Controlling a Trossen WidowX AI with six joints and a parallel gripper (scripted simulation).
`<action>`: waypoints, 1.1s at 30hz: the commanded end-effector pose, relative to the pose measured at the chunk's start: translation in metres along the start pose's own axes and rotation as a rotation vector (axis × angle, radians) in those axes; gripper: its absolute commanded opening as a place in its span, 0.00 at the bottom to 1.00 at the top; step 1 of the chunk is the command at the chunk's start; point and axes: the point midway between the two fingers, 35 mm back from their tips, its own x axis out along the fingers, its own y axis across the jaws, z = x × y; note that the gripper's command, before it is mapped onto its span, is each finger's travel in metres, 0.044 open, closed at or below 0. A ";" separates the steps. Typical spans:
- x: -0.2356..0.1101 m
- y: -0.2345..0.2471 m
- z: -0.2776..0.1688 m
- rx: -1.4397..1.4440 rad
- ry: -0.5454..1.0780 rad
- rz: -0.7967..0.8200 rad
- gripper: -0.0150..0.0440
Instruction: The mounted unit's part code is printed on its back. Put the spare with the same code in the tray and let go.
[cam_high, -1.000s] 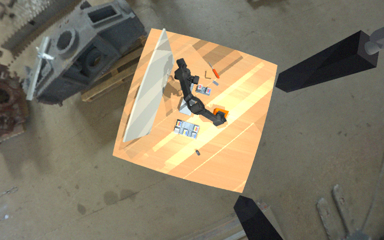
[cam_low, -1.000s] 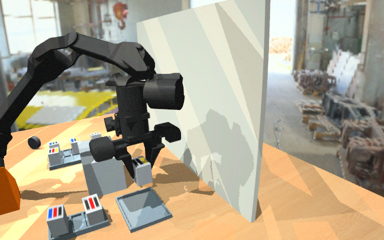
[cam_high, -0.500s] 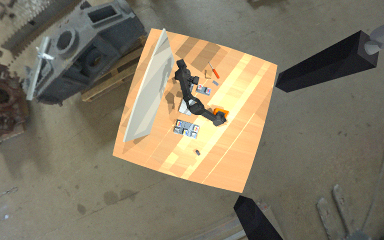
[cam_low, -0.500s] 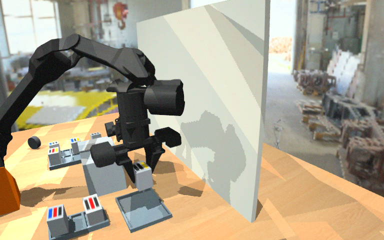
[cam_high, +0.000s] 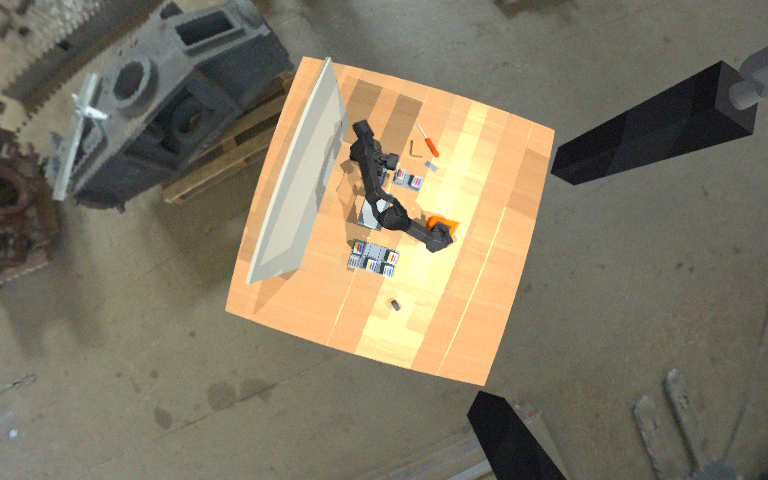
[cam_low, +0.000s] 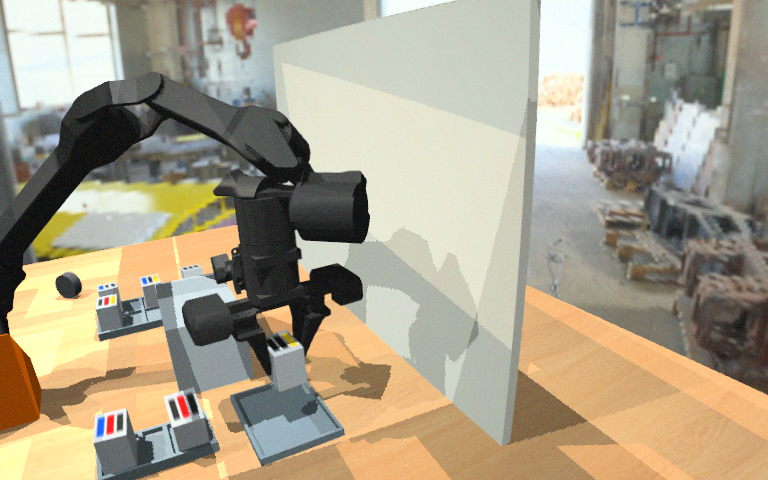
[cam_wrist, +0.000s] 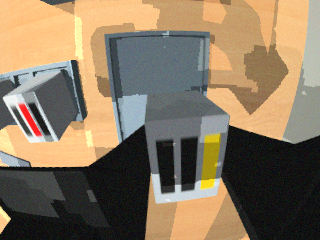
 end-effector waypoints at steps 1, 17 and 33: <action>0.004 0.001 0.001 0.010 -0.006 0.001 0.25; 0.017 0.002 0.002 0.009 -0.007 0.001 0.25; 0.030 0.004 0.003 0.009 -0.008 0.001 0.25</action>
